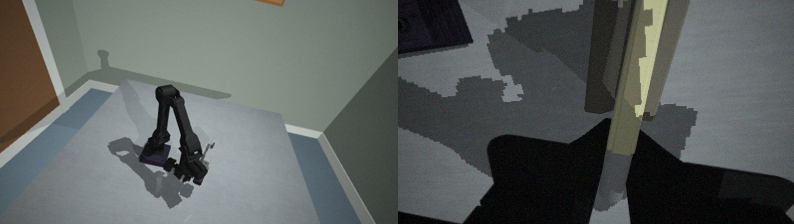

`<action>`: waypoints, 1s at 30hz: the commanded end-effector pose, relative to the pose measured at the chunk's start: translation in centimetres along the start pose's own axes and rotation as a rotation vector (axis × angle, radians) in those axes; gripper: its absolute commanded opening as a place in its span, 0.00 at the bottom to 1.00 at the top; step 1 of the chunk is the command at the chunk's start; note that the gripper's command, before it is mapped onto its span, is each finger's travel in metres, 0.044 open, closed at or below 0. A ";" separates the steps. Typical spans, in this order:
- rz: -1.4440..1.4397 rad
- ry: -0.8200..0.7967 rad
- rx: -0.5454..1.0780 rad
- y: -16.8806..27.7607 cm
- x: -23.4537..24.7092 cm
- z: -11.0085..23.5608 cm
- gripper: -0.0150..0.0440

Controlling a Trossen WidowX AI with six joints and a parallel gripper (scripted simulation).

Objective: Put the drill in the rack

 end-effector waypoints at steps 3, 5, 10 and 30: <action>-0.004 -0.006 -0.004 0.0 0.1 -0.8 0.25; -0.004 -0.006 -0.004 0.0 0.1 -1.1 0.25; -0.004 -0.007 -0.004 -0.1 0.1 -1.6 0.25; -0.004 -0.007 -0.004 -0.4 0.4 -2.4 0.25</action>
Point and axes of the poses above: the point midway between the two fingers, 35 mm back from their tips, its own z axis back along the fingers, its own x axis across the jaws, y = z × x, the point moved 2 cm from there along z, back along the fingers, and after that the axes turned 1 degree about z, right-handed, at the moved point
